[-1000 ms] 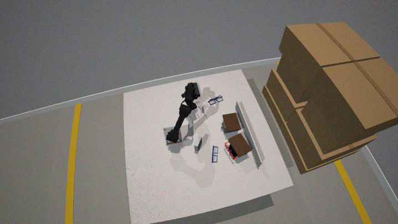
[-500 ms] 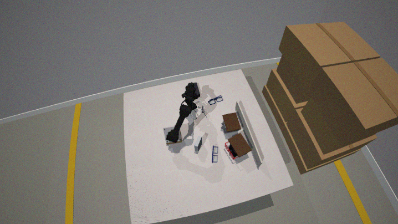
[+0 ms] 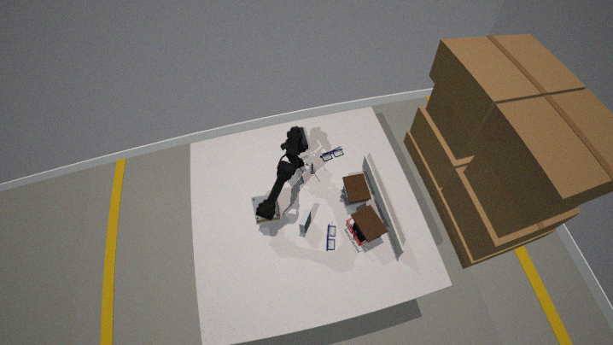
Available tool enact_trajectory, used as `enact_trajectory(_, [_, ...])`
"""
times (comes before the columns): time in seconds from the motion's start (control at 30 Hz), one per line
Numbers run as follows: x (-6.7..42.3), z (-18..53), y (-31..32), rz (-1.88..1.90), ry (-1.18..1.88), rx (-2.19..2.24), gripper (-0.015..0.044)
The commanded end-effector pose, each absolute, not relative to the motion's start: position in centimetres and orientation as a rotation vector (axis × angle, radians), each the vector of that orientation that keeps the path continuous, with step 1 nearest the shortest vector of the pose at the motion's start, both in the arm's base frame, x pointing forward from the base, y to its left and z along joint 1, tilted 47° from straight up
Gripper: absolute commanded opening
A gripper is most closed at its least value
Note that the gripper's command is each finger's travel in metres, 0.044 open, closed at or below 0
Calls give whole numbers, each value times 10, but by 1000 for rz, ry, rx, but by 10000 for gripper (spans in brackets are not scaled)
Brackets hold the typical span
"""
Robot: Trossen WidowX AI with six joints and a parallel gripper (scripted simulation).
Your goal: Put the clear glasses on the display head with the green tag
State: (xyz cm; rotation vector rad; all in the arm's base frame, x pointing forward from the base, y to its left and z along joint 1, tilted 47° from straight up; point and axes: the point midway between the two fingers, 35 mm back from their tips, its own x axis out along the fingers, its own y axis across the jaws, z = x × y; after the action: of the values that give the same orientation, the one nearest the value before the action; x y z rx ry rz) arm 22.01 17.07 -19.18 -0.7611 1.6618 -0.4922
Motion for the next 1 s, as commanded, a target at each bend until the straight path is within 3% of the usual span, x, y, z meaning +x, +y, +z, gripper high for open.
enact_trajectory(0.0, [226, -183, 183, -483, 1654, -759, 0])
enact_trajectory(0.27, [231, -154, 212, -482, 1655, -759, 0])
enact_trajectory(0.97, [261, -81, 213, -199, 1692, -862, 0])
